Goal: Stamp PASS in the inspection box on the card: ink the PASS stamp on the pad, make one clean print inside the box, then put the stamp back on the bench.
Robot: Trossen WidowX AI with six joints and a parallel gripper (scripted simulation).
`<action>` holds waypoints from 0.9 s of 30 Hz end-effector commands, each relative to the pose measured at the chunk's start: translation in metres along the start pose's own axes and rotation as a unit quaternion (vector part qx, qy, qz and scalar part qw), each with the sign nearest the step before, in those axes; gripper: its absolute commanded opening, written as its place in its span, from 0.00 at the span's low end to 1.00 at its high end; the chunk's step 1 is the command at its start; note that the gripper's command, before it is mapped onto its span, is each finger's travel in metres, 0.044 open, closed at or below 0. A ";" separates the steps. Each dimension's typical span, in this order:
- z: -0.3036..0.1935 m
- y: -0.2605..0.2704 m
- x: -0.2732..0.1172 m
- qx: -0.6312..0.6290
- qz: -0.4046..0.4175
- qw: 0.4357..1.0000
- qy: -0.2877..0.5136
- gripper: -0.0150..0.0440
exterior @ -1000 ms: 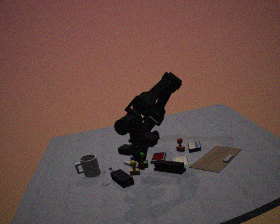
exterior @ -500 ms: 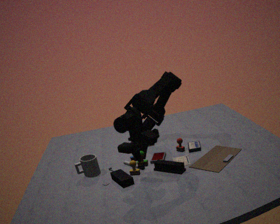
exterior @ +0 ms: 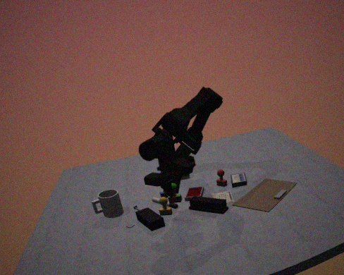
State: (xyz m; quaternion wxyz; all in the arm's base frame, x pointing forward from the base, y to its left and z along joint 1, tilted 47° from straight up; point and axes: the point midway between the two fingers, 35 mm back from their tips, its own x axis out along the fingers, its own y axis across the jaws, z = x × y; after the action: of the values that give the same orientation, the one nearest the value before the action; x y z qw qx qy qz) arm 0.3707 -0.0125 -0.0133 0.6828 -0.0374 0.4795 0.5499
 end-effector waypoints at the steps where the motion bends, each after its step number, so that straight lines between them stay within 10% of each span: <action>1: 0.000 0.000 -0.002 -0.002 -0.001 1.000 0.002 0.25; 27: -0.001 0.001 -0.015 -0.002 -0.003 1.000 0.001 0.25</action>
State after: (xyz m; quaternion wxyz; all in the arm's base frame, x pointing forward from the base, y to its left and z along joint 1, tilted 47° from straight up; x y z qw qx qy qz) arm 0.3706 -0.0220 -0.0038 0.6845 -0.0379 0.4788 0.5484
